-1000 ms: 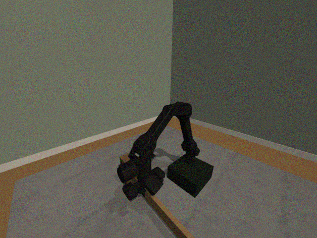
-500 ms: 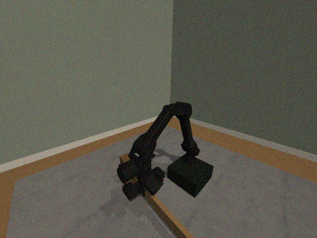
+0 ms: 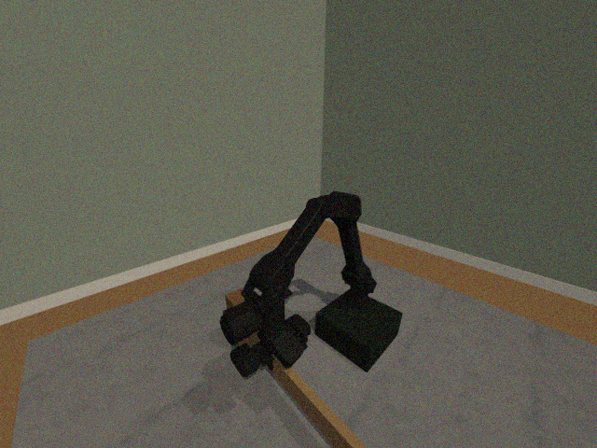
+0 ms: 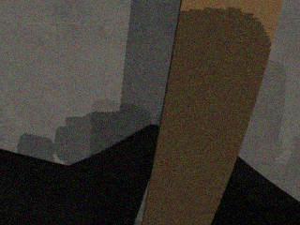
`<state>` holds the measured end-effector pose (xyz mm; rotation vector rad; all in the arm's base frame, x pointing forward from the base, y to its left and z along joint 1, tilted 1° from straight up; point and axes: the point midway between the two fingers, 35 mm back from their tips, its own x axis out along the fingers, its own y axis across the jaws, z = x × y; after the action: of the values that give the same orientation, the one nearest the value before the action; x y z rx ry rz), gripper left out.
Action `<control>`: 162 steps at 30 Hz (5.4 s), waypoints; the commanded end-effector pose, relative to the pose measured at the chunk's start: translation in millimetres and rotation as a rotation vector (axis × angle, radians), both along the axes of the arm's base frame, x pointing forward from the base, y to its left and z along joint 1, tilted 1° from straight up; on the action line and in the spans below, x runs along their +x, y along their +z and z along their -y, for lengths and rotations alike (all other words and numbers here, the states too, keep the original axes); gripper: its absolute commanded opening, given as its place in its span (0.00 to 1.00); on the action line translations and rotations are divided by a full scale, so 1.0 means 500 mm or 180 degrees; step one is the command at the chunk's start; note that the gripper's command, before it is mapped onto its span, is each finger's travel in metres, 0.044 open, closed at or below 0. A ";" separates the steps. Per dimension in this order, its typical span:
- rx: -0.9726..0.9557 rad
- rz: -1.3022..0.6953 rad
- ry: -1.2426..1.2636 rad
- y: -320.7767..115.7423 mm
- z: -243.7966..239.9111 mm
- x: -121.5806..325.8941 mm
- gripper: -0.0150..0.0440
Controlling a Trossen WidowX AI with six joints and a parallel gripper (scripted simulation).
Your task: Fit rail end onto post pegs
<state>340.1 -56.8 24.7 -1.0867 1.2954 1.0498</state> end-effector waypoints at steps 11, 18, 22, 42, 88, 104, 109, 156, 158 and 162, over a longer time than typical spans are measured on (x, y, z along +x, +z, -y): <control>0.0001 0.0014 -0.0002 0.003 0.008 -0.001 0.25; 0.0001 0.0014 -0.0002 0.005 0.012 -0.003 0.25; 0.0000 0.0014 -0.0002 0.005 0.015 -0.003 0.25; -0.0001 0.0014 -0.0002 0.003 0.027 -0.006 0.25; -0.0005 0.0013 -0.0002 0.006 0.054 -0.010 0.25; -0.0005 0.0013 -0.0002 0.009 0.052 -0.008 0.25; -0.0004 0.0014 -0.0002 0.009 0.049 -0.007 0.25; -0.0005 0.0013 -0.0002 0.003 0.052 -0.009 0.25; -0.0005 0.0013 -0.0002 0.004 0.053 -0.009 0.25; -0.0005 0.0013 -0.0002 0.005 0.055 -0.010 0.25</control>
<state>335.7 -82.8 25.4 -1.0867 1.2961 1.0454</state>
